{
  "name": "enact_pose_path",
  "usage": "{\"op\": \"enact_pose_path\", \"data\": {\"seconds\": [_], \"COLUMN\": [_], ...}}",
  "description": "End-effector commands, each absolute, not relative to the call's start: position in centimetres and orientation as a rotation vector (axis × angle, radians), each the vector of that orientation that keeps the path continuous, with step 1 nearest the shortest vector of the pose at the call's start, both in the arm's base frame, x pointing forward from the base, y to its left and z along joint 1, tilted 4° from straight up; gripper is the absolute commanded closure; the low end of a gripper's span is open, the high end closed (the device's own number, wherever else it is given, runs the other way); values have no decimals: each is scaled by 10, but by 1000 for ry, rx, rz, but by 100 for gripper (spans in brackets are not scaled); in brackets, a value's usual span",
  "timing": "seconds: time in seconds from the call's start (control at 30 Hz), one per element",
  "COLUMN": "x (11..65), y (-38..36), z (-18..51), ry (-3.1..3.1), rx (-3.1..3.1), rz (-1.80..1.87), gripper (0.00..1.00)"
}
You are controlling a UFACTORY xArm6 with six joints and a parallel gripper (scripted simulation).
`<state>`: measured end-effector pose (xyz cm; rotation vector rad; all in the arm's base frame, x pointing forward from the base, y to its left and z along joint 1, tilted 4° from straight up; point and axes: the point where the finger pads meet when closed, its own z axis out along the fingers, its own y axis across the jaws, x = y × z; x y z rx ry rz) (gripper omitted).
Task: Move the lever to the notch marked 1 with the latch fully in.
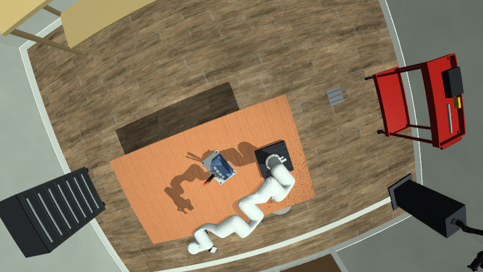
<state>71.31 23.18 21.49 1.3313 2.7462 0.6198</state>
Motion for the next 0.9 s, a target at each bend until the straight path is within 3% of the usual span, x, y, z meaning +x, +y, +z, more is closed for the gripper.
{"op": "enact_pose_path", "data": {"seconds": [0.0,0.6,0.87], "x": [714,714,684], "y": [232,230,119], "z": [218,220,271], "ry": [2742,2741,2668], "rx": [1328,1330,1481], "rz": [625,621,434], "gripper": [0,0,0]}}
